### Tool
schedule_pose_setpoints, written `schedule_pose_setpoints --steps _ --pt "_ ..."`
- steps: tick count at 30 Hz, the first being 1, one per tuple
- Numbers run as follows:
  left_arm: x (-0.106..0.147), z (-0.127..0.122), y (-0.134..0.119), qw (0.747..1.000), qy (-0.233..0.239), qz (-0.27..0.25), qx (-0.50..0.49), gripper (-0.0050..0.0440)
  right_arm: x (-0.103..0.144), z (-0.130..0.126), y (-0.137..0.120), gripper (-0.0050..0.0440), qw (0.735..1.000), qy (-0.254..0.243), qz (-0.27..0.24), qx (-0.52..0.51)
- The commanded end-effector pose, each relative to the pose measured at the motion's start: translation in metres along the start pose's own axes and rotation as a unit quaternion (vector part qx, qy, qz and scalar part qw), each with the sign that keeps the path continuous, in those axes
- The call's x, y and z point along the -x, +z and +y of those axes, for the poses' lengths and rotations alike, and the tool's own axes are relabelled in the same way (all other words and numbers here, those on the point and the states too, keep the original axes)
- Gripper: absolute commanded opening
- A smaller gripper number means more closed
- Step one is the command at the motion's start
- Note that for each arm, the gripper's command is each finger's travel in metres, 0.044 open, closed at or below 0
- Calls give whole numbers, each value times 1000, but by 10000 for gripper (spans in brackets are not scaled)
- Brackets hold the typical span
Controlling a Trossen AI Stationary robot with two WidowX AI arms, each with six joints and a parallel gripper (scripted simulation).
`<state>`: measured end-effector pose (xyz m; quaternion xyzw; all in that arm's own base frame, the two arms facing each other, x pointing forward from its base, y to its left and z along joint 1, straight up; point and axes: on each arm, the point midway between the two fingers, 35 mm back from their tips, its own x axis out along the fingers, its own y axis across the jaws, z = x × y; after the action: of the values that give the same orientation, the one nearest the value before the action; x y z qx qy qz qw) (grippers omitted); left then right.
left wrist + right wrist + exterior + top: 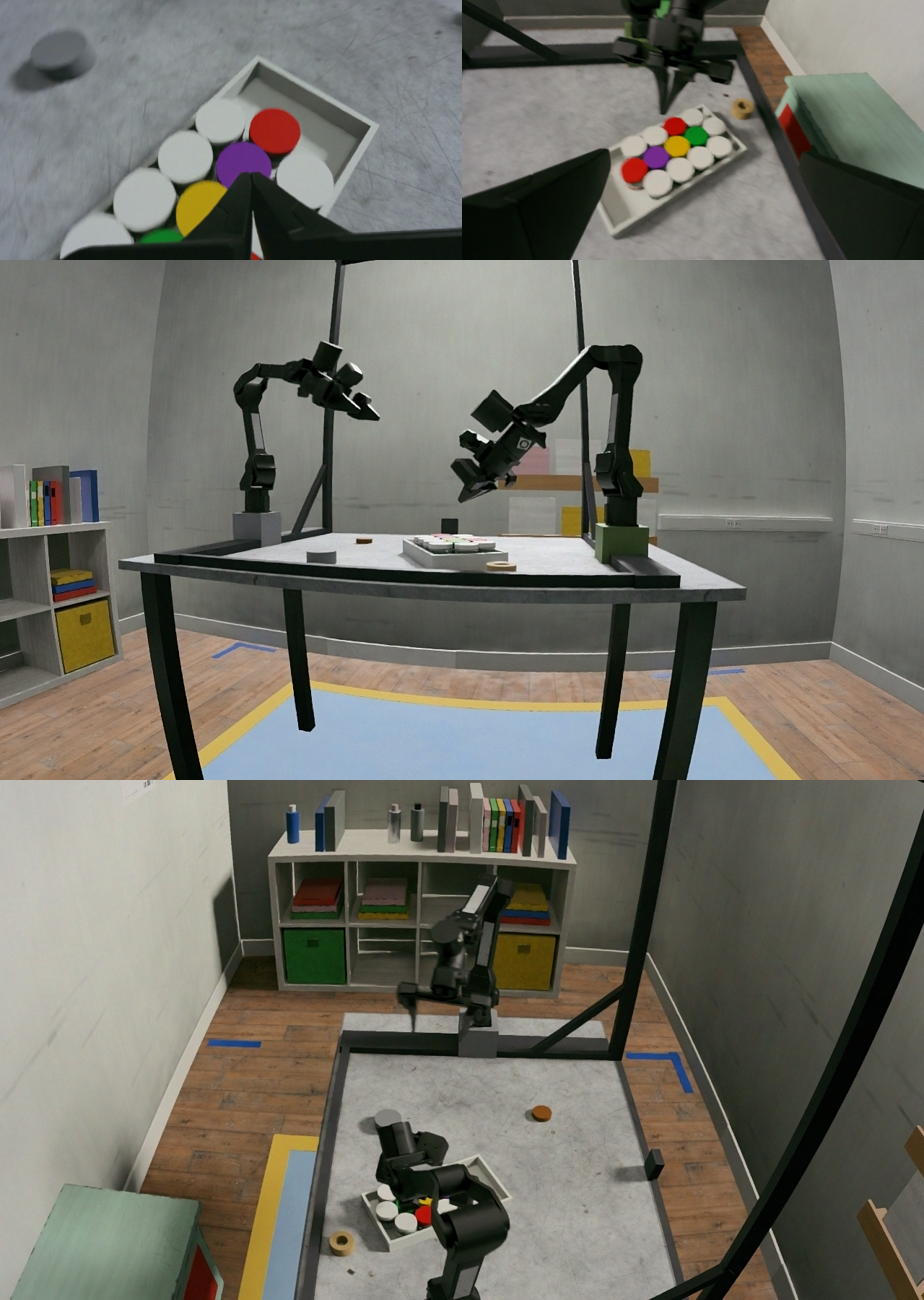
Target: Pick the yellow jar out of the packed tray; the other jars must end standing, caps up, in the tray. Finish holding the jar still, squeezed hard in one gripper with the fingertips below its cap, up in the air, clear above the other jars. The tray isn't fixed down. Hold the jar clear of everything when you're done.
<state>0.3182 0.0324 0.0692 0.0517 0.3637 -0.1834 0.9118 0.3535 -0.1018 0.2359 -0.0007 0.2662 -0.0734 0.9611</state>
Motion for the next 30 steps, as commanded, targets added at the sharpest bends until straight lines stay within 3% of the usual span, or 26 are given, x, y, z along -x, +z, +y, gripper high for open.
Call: schedule_pose_setpoints --steps 1,12,19,30 --pt "12 -4 9 998 42 38 36 -1 9 31 13 440 999 -1 -50 -17" --pt "19 -11 -1 980 97 127 119 -5 10 37 14 440 998 3 -56 -22" --pt "28 -16 -7 956 140 188 176 -50 11 37 17 440 998 3 -59 -21" --pt "29 -17 -7 944 158 211 198 -50 8 37 15 440 998 3 -54 -20"
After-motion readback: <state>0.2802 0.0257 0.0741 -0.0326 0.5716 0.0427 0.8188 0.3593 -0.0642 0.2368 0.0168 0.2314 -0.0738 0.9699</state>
